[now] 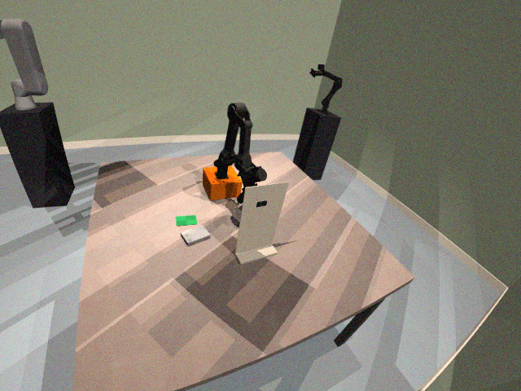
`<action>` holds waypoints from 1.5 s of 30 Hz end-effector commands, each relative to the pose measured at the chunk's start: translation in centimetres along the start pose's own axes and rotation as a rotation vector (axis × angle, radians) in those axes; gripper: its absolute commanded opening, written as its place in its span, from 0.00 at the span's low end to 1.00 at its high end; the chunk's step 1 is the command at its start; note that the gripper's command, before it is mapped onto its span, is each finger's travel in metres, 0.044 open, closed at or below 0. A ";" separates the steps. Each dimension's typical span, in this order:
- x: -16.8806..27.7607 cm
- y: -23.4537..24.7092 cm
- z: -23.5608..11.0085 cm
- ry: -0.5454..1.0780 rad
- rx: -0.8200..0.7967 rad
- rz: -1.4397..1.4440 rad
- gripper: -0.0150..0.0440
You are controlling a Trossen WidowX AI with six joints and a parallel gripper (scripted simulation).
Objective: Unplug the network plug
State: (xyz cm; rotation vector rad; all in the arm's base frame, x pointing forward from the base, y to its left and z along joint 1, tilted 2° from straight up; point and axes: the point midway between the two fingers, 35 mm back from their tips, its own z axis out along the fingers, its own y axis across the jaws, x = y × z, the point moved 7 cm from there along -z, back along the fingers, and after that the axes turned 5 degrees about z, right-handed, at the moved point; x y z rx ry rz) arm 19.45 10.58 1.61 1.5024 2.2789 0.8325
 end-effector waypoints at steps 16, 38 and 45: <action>0.0 0.0 -0.2 0.000 0.000 0.000 0.52; 0.0 0.1 -1.4 -0.001 0.000 0.001 0.52; 0.0 0.2 -1.8 -0.002 0.001 0.001 0.52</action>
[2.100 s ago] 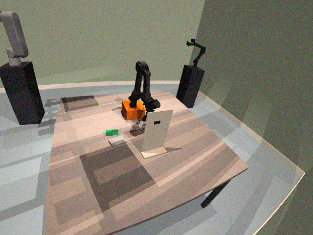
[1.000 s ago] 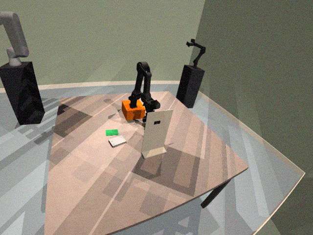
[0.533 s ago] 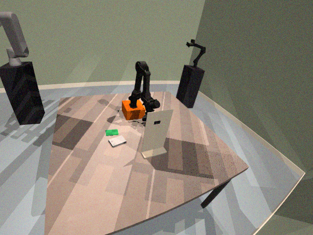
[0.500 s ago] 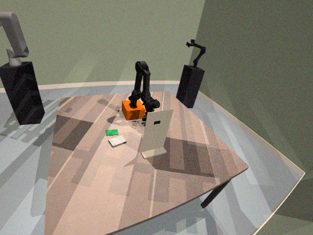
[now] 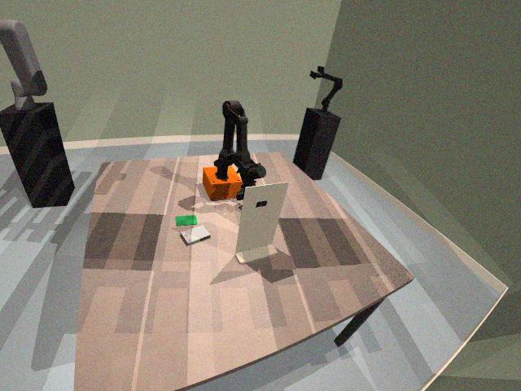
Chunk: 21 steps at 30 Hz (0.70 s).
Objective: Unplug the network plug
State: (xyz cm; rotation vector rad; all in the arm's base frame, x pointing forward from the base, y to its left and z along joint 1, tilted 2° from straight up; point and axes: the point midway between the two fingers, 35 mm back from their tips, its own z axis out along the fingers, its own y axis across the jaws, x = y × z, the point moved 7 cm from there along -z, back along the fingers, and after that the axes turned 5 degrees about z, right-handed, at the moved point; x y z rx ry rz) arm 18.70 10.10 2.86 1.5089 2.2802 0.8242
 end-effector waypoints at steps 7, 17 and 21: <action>0.0 0.1 -0.6 0.001 -0.006 -0.002 0.52; 0.0 0.2 -1.1 0.000 -0.005 -0.002 0.52; 0.0 0.4 -1.3 0.000 -0.005 -0.002 0.52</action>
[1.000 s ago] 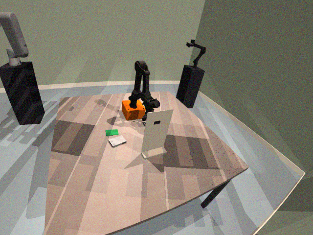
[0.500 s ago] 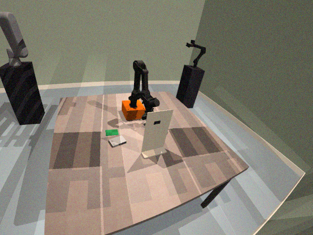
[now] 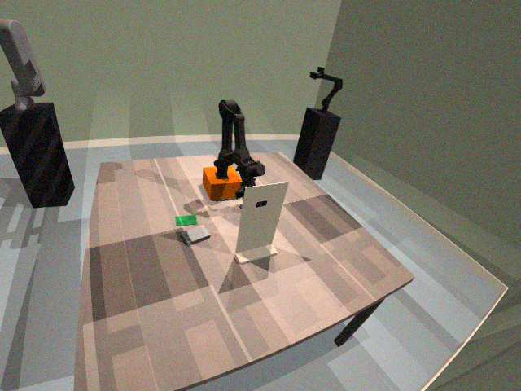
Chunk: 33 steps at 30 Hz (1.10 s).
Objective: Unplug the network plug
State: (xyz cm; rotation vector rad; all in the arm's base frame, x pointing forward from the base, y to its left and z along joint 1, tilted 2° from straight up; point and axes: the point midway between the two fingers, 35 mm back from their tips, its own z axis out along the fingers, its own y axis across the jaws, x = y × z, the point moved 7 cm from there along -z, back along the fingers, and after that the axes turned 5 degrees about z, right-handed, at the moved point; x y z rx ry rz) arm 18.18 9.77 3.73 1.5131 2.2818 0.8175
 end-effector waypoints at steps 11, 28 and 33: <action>0.1 1.2 -0.9 0.002 -0.011 -0.003 0.52; 0.2 2.2 -2.1 0.002 -0.011 -0.003 0.52; 0.2 2.5 -2.5 0.002 -0.011 -0.003 0.52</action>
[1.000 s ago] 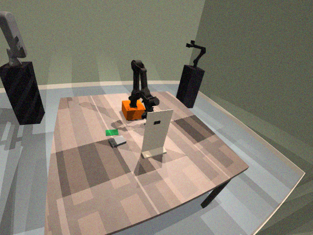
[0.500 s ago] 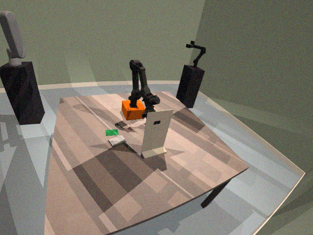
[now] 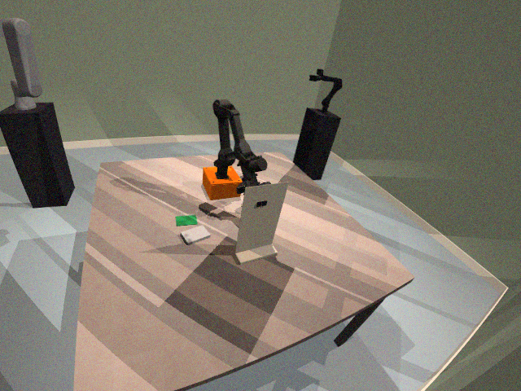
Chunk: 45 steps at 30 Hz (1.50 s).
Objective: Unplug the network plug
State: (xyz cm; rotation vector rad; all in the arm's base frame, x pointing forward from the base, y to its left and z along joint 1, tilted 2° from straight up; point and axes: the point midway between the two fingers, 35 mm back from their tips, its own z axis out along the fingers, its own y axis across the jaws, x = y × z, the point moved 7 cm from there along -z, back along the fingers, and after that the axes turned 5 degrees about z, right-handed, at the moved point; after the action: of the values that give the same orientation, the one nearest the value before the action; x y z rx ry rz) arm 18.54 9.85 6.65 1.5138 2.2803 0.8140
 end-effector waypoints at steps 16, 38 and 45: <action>0.1 1.3 -1.7 0.004 -0.012 -0.003 0.52; 0.2 2.2 -3.9 0.004 -0.012 -0.003 0.52; 0.2 2.4 -4.6 0.004 -0.012 -0.003 0.52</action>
State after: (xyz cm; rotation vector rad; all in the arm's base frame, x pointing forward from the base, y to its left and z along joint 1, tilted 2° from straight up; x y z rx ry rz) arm 17.83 9.36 11.17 1.5142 2.2798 0.8129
